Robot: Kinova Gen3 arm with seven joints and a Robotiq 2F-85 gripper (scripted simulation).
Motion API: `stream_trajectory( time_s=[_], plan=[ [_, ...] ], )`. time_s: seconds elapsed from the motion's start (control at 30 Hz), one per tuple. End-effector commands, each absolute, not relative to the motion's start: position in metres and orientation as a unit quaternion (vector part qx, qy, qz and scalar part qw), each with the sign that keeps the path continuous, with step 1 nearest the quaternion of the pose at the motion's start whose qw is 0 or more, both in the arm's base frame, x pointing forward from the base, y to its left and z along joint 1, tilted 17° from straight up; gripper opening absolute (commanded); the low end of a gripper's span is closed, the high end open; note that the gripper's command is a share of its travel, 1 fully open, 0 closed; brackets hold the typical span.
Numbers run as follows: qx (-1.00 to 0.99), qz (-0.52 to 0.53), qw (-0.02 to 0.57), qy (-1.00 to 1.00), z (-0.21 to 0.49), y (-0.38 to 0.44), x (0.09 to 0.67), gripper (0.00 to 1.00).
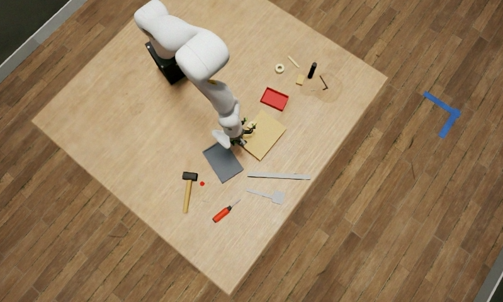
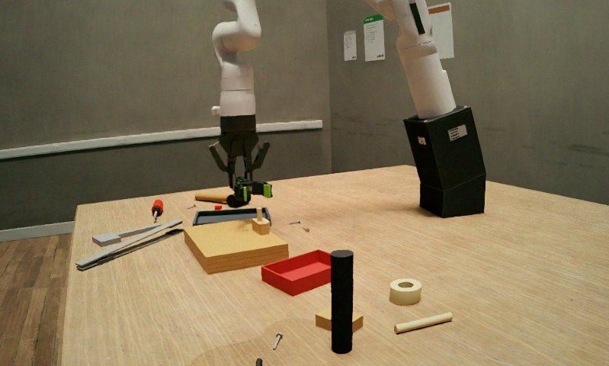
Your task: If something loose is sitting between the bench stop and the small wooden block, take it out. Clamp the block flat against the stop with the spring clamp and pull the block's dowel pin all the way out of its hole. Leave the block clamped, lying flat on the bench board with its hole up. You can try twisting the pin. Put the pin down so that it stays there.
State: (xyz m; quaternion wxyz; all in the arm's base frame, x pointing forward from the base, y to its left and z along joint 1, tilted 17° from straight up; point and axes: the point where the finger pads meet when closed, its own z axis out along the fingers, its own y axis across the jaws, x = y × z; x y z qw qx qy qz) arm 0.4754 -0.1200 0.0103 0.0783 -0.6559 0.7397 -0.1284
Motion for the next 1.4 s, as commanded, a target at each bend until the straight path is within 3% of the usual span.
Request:
stream_trajectory(
  time_s=[0.0, 1.37],
  plan=[
    [-0.662, -0.128, 0.077, 0.734, 0.010, -0.118, 0.477, 0.32],
    [-0.663, -0.127, 0.079, 0.734, -0.022, -0.120, 0.488, 0.32]
  ],
)
